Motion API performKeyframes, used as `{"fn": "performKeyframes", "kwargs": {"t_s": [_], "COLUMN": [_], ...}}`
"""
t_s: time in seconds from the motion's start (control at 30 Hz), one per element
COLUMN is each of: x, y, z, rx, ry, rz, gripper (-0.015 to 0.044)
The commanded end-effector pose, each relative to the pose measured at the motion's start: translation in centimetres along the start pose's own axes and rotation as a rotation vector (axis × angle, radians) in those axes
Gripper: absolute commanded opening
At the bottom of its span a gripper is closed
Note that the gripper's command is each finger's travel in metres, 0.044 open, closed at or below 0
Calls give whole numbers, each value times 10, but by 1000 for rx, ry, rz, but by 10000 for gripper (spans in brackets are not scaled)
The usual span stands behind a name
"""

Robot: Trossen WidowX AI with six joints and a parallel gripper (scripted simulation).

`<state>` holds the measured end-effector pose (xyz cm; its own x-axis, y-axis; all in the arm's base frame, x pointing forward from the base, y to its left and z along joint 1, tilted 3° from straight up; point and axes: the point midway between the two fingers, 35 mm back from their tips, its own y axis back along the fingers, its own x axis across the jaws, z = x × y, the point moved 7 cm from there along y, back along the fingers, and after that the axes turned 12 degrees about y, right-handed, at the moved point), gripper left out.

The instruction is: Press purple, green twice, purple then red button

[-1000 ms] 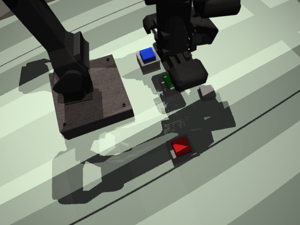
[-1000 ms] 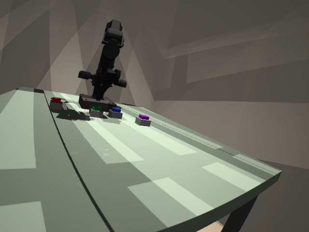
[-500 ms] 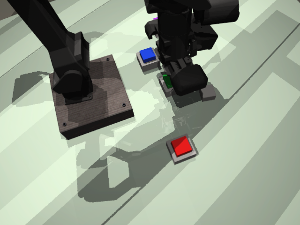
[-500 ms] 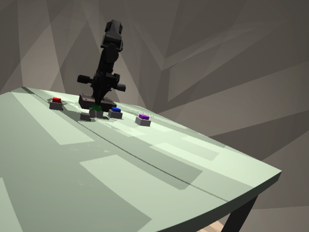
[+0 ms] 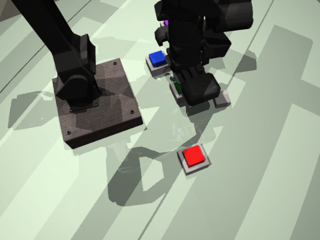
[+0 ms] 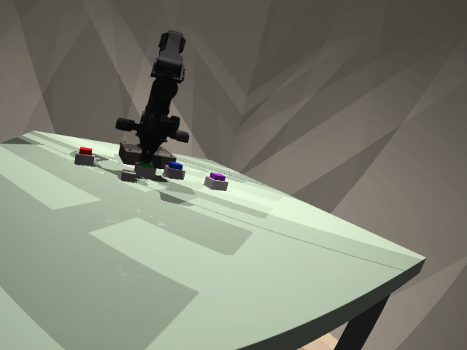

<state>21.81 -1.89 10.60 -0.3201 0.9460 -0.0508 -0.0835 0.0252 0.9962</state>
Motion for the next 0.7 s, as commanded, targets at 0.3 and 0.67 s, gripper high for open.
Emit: {"fn": "performKeyframes", "kwargs": {"t_s": [0.3,0.67], "x": [1,0], "y": [-2,40], "z": [-1,0], "rx": [4,4], "ry": [4,4], "rz": [6,5], "gripper": [20,20]}}
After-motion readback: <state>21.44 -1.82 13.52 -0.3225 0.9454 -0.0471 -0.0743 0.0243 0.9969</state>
